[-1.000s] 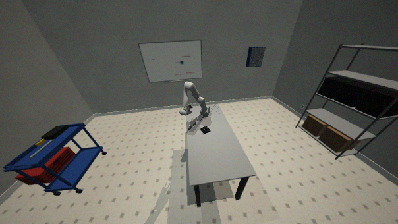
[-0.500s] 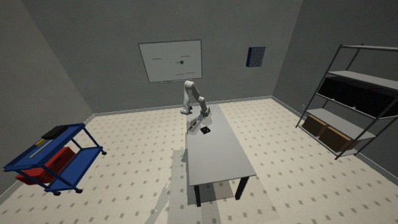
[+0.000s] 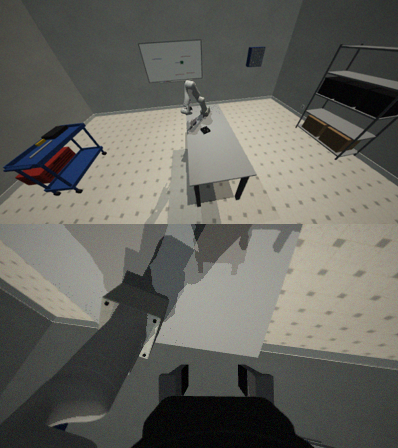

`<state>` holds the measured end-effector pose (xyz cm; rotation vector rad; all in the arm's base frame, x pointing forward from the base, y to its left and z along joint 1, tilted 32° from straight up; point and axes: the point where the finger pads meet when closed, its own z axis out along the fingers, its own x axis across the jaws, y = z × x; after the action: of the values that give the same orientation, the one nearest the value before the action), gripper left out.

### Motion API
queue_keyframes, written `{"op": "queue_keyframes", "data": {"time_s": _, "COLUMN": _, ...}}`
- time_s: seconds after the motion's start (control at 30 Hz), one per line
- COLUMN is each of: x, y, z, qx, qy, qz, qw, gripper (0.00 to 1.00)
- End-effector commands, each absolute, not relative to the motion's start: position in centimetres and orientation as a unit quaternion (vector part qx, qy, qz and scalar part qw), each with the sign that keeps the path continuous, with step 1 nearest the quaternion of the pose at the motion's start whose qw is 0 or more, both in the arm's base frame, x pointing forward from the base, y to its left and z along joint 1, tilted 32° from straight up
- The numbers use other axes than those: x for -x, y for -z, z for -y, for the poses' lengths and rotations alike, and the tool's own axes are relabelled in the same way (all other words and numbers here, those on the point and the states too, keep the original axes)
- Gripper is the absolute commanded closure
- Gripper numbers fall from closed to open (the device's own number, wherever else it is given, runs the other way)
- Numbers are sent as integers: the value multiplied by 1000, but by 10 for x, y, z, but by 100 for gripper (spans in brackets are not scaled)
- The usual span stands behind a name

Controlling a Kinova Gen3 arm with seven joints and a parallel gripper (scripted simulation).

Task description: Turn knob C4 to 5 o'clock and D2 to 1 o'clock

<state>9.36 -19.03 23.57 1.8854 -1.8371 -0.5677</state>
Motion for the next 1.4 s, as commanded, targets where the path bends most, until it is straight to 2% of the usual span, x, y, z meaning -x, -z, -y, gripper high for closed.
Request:
{"op": "queue_keyframes", "data": {"time_s": 0.0, "x": -94, "y": -236, "z": 190, "qx": -683, "qy": 201, "qz": 666, "qw": 223, "gripper": 0}}
{"op": "queue_keyframes", "data": {"time_s": 1.37, "x": -119, "y": -226, "z": 198, "qx": -657, "qy": 127, "qz": 708, "qw": 224, "gripper": 0}}
